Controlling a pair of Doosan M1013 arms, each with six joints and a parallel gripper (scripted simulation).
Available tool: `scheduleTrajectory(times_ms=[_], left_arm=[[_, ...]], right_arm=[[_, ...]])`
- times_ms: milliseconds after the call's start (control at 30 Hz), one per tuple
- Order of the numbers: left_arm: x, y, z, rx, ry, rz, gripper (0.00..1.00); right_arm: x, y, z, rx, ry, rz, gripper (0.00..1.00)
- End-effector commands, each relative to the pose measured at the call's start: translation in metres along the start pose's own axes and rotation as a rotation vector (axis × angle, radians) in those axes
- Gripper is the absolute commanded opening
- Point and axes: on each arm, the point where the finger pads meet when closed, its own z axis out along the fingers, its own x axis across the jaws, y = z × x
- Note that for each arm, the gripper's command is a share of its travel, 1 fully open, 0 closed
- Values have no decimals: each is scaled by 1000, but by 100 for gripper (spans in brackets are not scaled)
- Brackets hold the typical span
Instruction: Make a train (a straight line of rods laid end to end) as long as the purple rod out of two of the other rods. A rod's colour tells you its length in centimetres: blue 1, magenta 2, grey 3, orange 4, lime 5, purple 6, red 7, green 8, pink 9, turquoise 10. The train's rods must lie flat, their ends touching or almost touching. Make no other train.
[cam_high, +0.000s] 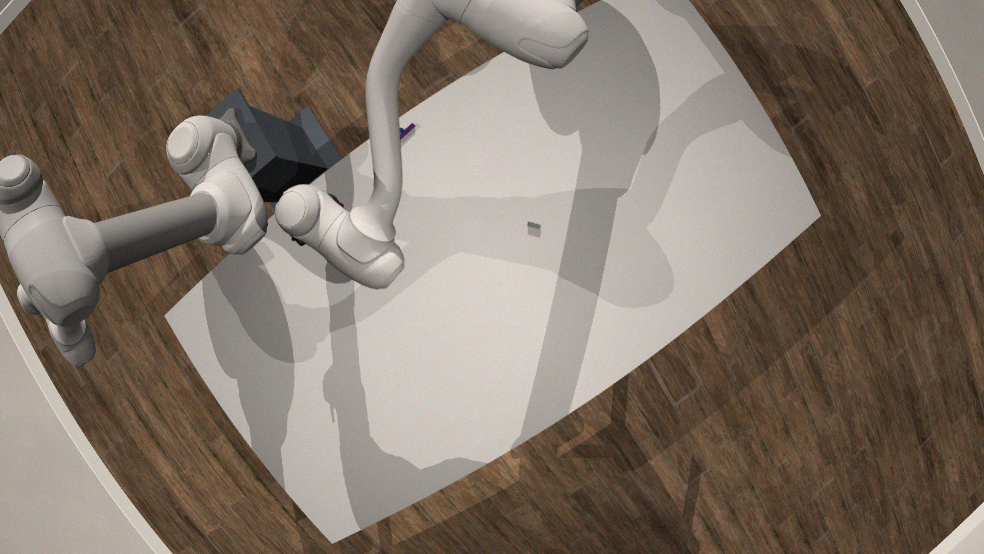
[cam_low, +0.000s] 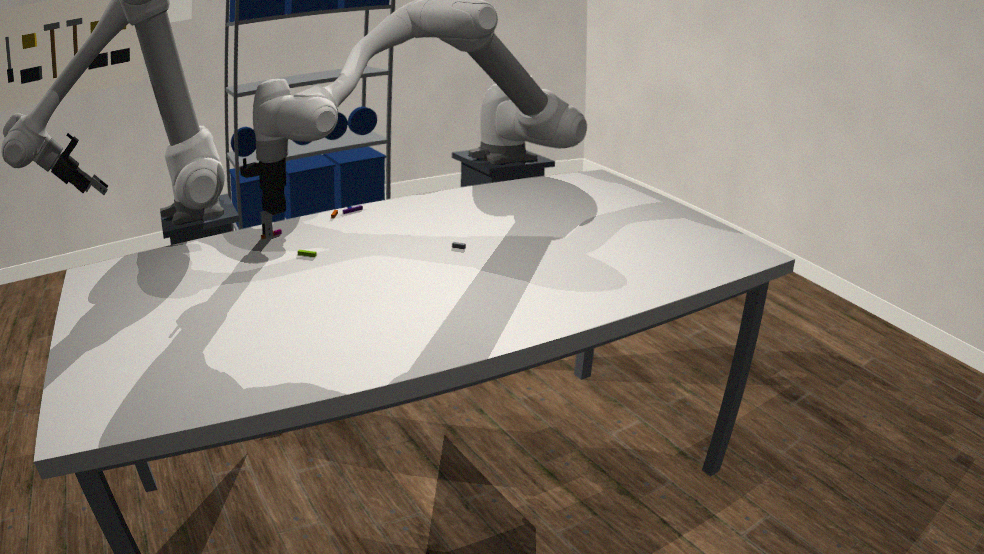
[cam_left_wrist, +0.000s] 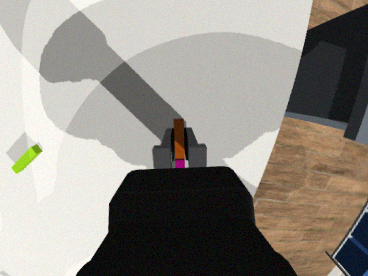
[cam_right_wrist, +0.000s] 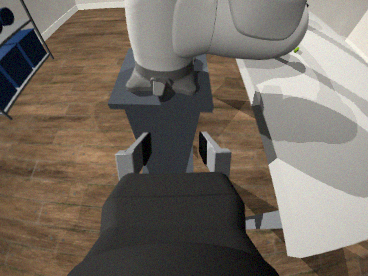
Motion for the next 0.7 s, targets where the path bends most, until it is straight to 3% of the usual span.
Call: scheduleTrajectory(times_ms=[0, 667], left_arm=[[0, 3, 1, -3, -4, -1, 24], [0, 5, 1, -4, -3, -1, 24]], right_arm=[[-4, -4, 0, 7, -7, -4, 100], [-4, -4, 0, 7, -7, -4, 100]])
